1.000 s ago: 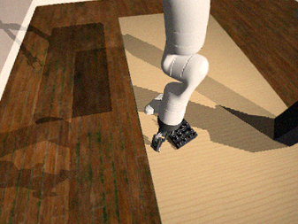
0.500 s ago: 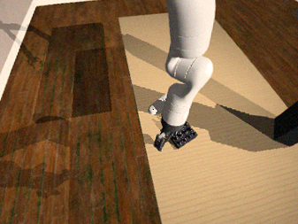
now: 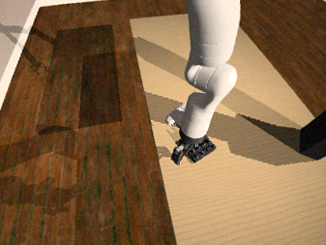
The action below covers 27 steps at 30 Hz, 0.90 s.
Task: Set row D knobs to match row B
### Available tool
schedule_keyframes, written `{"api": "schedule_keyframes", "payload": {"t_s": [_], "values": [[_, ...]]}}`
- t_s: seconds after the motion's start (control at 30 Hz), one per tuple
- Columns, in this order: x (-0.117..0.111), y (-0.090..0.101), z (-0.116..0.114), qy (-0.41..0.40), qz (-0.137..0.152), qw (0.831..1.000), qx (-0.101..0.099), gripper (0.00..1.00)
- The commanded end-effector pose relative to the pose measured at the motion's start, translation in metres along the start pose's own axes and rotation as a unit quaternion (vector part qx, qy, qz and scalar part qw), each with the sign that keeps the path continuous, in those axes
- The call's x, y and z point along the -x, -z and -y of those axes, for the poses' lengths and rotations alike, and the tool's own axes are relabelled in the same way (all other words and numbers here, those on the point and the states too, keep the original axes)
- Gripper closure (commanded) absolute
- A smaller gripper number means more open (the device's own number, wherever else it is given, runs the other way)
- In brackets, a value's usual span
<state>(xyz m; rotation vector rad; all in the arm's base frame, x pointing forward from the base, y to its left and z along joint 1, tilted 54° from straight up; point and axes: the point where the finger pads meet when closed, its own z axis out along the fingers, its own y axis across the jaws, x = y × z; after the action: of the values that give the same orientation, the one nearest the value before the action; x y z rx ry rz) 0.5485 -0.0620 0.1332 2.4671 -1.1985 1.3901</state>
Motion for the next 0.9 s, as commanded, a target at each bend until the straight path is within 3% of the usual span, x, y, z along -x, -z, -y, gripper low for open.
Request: {"api": "schedule_keyframes", "payload": {"t_s": [0.0,0.87], "values": [[0.004,-0.001,-0.005,-0.007,-0.001,1.0,0.005,0.0],[0.012,-0.002,-0.018,-0.031,-0.005,0.999,0.017,0.0]]}}
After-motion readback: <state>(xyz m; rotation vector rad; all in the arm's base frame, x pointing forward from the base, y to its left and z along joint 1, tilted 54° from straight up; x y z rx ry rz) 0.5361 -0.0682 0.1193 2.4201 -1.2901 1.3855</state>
